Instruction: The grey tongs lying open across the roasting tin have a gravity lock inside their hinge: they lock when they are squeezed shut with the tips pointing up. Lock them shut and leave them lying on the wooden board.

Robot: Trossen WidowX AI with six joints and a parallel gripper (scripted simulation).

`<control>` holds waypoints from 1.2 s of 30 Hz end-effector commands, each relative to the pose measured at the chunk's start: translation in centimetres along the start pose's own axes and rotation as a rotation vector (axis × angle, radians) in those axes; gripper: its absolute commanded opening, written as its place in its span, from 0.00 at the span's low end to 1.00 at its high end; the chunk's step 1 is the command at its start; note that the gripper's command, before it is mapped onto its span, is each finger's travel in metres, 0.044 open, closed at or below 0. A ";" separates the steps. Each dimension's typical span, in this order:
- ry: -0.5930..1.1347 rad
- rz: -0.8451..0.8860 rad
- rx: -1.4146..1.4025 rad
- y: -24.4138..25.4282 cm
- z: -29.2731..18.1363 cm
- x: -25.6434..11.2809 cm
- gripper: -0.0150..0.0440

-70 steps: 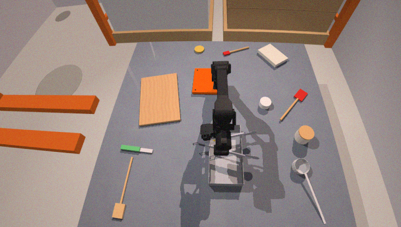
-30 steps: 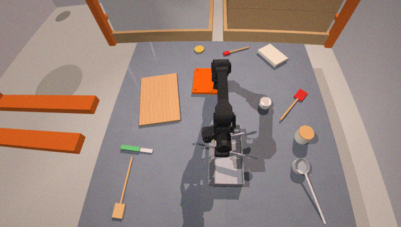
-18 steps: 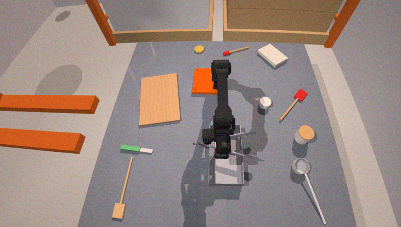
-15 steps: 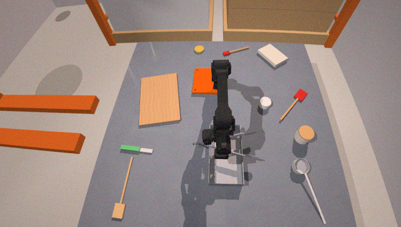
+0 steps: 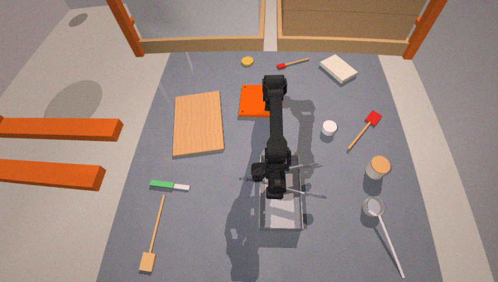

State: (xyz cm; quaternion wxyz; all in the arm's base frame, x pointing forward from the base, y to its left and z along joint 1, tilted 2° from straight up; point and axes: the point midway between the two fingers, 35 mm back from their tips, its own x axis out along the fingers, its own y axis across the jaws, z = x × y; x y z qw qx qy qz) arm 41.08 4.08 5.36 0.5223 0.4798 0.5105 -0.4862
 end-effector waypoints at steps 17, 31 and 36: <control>0.000 -0.002 0.000 -0.2 0.0 1.2 0.80; 0.000 -0.002 0.000 -0.2 0.0 1.2 0.64; 0.000 -0.002 0.000 -0.2 0.0 1.2 0.58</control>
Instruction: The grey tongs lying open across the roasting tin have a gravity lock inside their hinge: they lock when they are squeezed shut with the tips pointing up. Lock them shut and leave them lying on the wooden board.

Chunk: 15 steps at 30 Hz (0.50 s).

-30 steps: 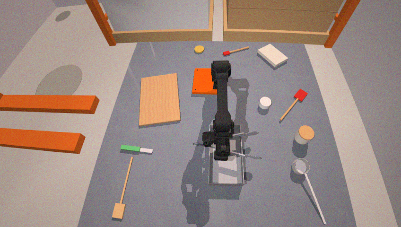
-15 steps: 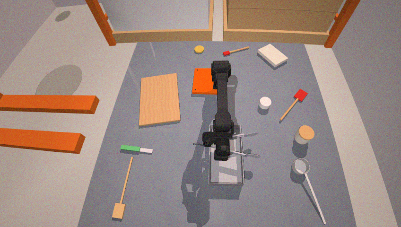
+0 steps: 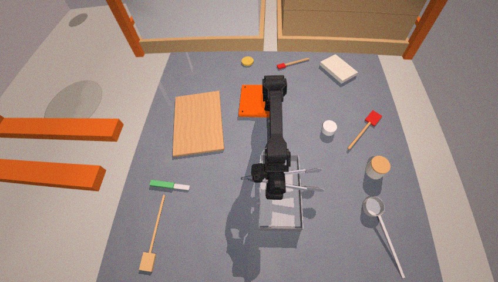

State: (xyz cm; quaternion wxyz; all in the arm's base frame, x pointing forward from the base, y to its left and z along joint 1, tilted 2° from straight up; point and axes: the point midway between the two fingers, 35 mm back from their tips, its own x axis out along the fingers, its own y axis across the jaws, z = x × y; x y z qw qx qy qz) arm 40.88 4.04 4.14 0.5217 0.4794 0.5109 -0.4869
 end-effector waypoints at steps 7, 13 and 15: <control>0.000 0.000 0.000 0.0 0.0 0.0 0.50; 0.000 0.000 0.000 0.0 0.0 0.0 0.44; 0.000 0.000 0.000 0.0 0.0 0.0 0.41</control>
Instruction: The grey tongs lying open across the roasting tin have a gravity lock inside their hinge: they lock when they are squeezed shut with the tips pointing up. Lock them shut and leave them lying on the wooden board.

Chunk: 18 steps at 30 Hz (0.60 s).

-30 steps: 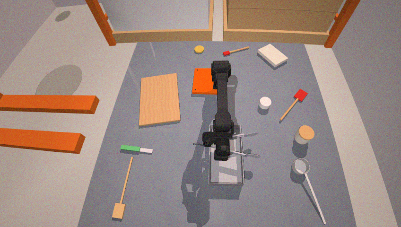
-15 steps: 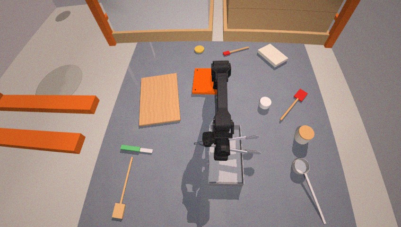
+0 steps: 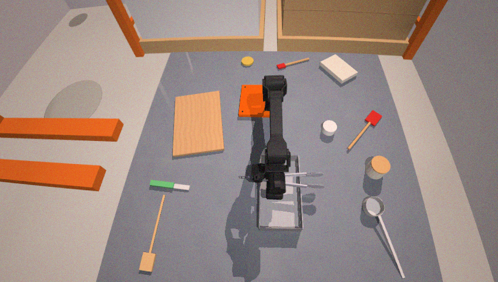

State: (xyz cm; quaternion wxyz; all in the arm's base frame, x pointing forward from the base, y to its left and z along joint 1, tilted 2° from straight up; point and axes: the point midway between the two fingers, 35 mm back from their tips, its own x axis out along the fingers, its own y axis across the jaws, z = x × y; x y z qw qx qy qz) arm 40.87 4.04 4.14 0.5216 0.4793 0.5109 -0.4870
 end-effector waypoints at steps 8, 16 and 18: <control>0.000 0.000 0.000 0.0 0.0 0.0 0.32; 0.000 0.000 0.000 0.0 0.0 0.0 0.10; 0.000 0.000 0.000 0.0 0.0 0.0 0.01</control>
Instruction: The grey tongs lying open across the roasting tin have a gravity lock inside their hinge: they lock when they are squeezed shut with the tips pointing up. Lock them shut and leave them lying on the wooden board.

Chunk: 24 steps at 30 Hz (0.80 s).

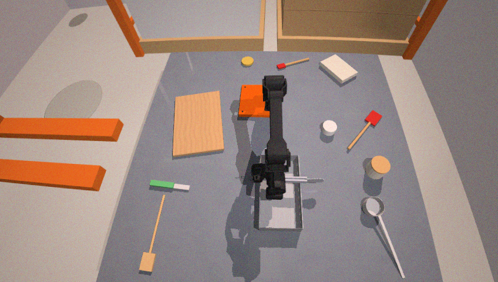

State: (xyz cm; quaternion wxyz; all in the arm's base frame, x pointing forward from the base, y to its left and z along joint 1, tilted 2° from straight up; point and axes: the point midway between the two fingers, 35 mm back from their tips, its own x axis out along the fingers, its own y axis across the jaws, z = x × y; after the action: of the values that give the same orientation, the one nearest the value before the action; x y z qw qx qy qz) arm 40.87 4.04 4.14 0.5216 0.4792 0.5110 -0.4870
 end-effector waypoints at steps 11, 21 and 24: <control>0.002 0.006 -0.002 0.8 0.0 -5.1 0.00; 0.004 0.013 -0.005 0.0 0.1 -12.9 0.00; 0.004 0.013 -0.005 0.0 0.1 -12.9 0.00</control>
State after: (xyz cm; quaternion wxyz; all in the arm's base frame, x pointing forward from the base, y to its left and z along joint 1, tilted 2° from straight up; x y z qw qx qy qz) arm 40.96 4.15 16.88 0.5270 0.4843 0.5066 -0.4807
